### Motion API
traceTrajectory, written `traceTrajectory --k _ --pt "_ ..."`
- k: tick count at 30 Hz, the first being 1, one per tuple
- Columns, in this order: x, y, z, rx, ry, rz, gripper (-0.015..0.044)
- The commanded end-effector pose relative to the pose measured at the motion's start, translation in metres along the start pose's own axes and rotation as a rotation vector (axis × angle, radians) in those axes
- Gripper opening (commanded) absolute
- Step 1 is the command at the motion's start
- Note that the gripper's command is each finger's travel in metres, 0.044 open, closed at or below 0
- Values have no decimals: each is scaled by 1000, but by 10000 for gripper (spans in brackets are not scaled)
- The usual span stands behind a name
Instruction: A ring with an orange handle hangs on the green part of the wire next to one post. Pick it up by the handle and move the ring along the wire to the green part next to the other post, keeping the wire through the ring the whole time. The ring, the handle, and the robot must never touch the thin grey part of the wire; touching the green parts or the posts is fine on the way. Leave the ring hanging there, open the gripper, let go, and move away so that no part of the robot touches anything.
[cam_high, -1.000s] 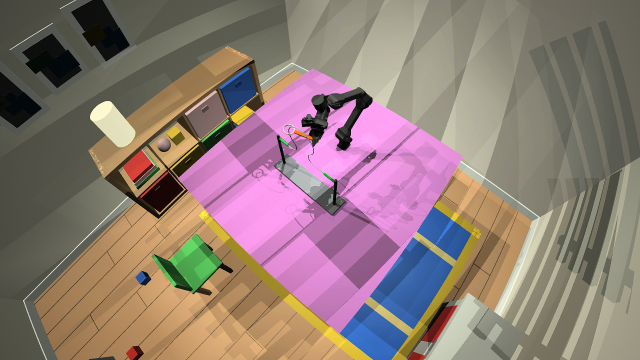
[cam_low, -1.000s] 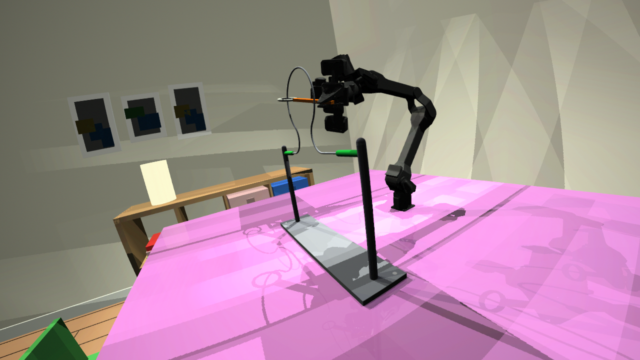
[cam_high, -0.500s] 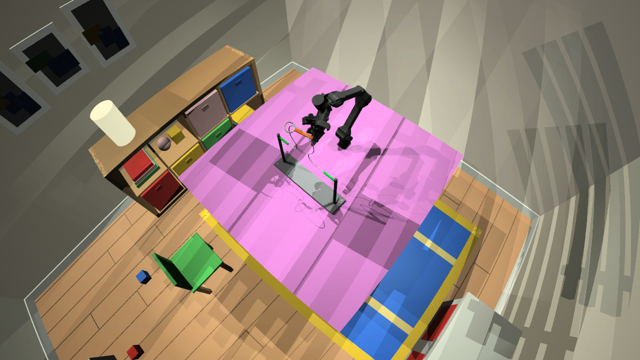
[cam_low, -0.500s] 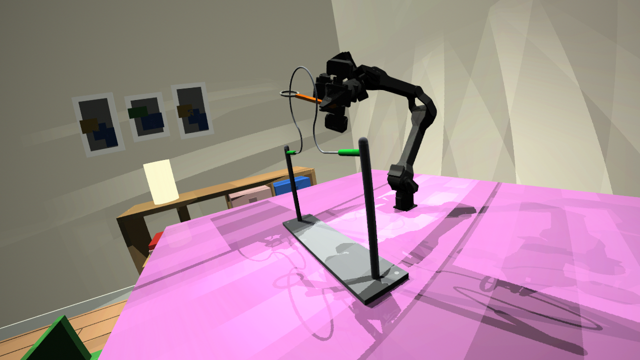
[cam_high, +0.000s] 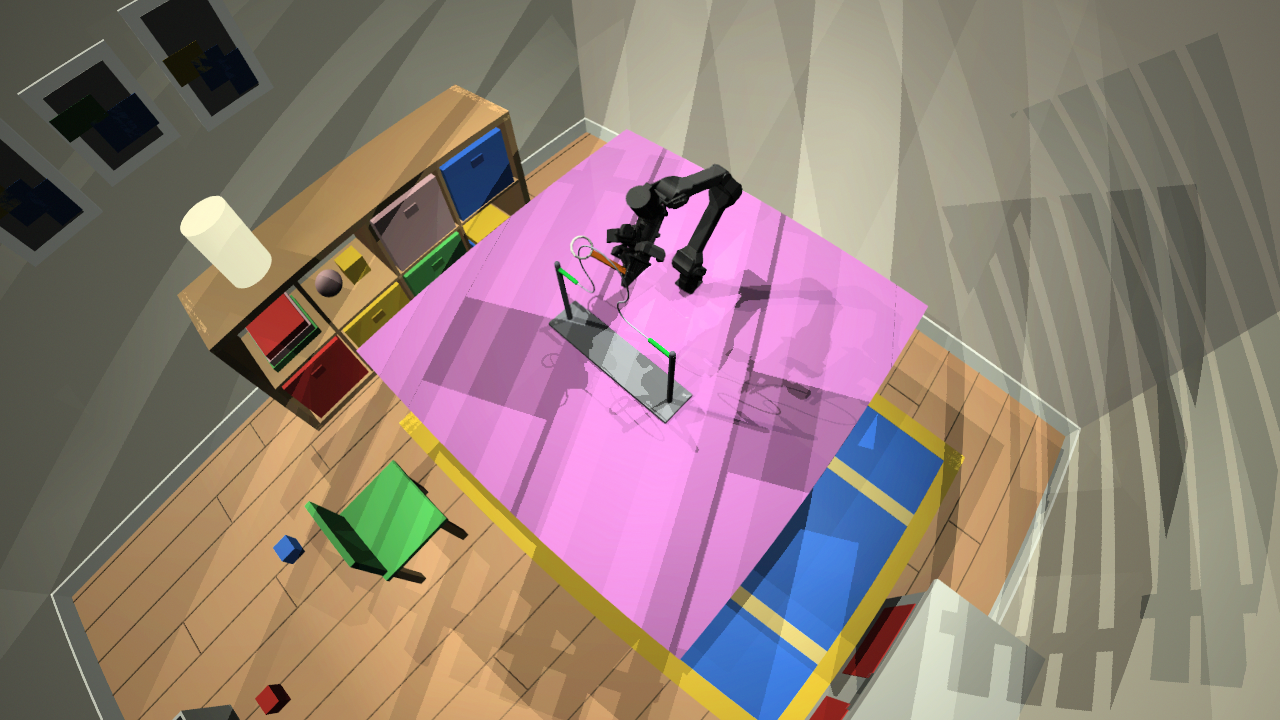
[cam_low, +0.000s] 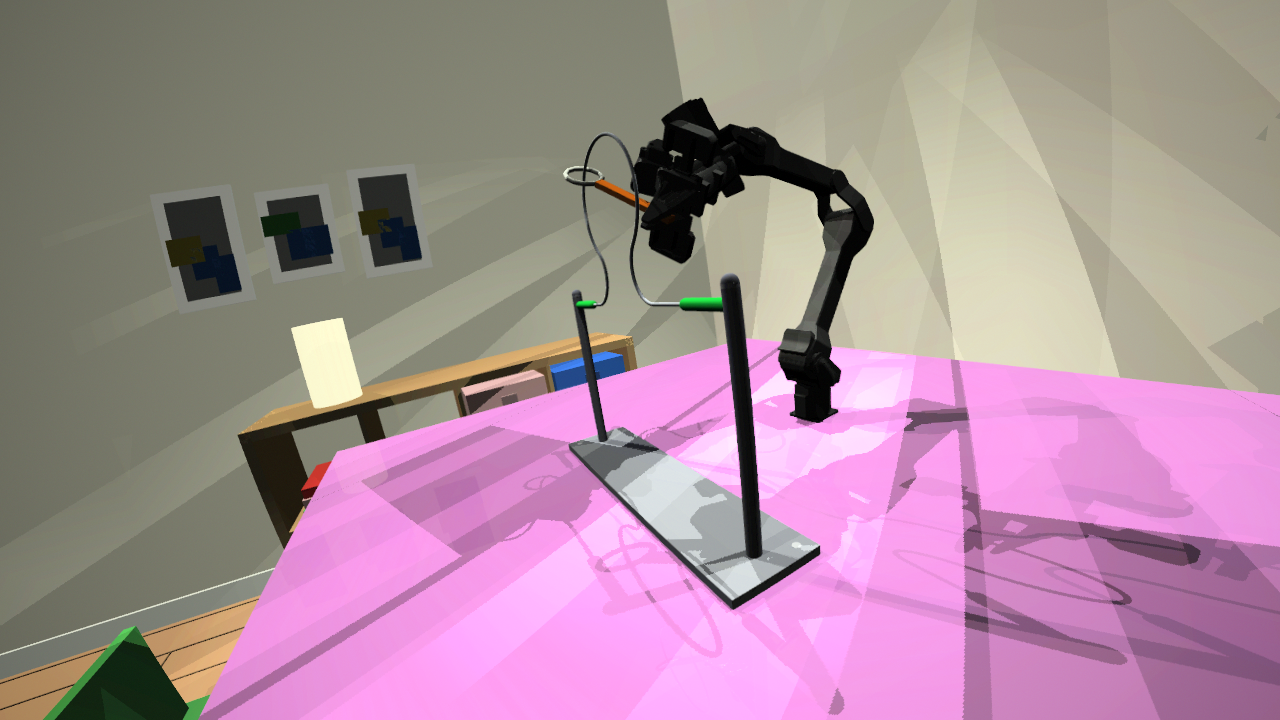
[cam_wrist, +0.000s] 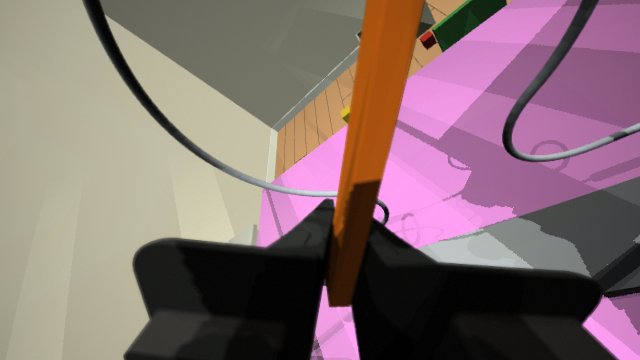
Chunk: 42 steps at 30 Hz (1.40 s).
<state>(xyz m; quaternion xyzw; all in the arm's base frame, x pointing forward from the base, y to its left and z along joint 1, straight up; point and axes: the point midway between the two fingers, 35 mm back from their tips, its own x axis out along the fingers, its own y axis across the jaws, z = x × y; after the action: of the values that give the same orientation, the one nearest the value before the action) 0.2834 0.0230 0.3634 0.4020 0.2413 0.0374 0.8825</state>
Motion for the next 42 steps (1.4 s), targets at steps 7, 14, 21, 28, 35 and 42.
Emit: traceTrajectory --k 7,14,21,28,35,42 --pt "0 -4 1 -111 -19 -61 -150" --pt "0 -7 2 -187 -30 -104 -150" --pt "0 -10 2 -263 -41 -147 -150" --pt "0 -13 3 -338 -52 -190 -150" --pt "-1 -16 4 -414 -64 -233 -150" --pt "-1 -19 6 -490 -75 -275 -150"
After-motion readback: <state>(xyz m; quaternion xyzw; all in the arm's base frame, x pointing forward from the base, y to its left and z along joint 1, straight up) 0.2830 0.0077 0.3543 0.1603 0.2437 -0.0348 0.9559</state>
